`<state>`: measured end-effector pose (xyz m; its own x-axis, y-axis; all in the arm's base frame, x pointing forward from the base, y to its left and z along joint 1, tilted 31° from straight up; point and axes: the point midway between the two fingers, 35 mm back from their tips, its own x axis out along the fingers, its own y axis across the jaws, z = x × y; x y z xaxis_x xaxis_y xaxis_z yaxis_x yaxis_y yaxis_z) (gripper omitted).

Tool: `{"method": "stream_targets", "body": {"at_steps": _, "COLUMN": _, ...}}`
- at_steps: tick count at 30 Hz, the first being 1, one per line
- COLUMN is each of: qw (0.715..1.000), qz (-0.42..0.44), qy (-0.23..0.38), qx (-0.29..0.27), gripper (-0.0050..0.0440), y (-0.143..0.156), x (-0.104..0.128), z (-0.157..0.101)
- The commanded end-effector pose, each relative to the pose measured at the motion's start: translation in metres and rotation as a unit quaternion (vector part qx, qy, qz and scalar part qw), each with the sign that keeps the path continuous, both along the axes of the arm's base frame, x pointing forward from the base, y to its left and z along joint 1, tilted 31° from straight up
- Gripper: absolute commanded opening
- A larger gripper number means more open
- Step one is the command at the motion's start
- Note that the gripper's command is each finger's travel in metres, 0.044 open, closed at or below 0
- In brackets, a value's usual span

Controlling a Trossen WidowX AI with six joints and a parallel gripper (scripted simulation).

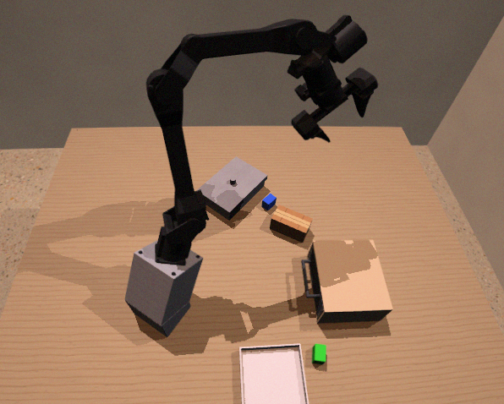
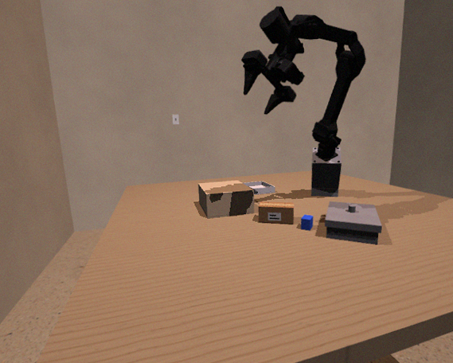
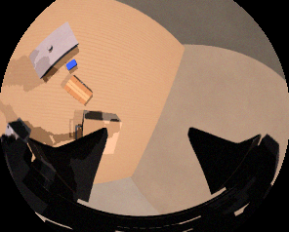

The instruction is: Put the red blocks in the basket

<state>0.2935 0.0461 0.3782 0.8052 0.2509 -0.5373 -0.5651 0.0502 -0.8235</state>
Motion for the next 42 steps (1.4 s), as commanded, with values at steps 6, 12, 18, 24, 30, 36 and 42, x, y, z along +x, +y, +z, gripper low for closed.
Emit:
{"method": "stream_targets", "body": {"at_steps": 6, "qw": 0.983, "qz": -0.038, "qy": 0.120, "qx": 0.134, "gripper": 0.0440, "y": 0.052, "x": 0.000, "z": -0.042}}
{"method": "stream_targets", "body": {"at_steps": 12, "qw": 0.960, "qz": -0.075, "qy": 0.192, "qx": 0.189, "gripper": 0.0440, "y": 0.094, "x": -0.011, "z": -0.074}}
{"method": "stream_targets", "body": {"at_steps": 18, "qw": 0.941, "qz": -0.098, "qy": 0.237, "qx": 0.222, "gripper": 0.0440, "y": 0.136, "x": -0.029, "z": -0.109}}
{"method": "stream_targets", "body": {"at_steps": 24, "qw": 0.904, "qz": -0.153, "qy": 0.304, "qx": 0.257, "gripper": 0.0440, "y": 0.154, "x": -0.045, "z": -0.126}}
{"method": "stream_targets", "body": {"at_steps": 30, "qw": 0.886, "qz": -0.177, "qy": 0.333, "qx": 0.272, "gripper": 0.0440, "y": 0.188, "x": -0.077, "z": -0.160}}
{"method": "stream_targets", "body": {"at_steps": 36, "qw": 0.827, "qz": -0.265, "qy": 0.395, "qx": 0.298, "gripper": 0.0440, "y": 0.211, "x": -0.119, "z": -0.195}}
{"method": "stream_targets", "body": {"at_steps": 42, "qw": 0.827, "qz": -0.265, "qy": 0.395, "qx": 0.298, "gripper": 0.0440, "y": 0.221, "x": -0.137, "z": -0.209}}
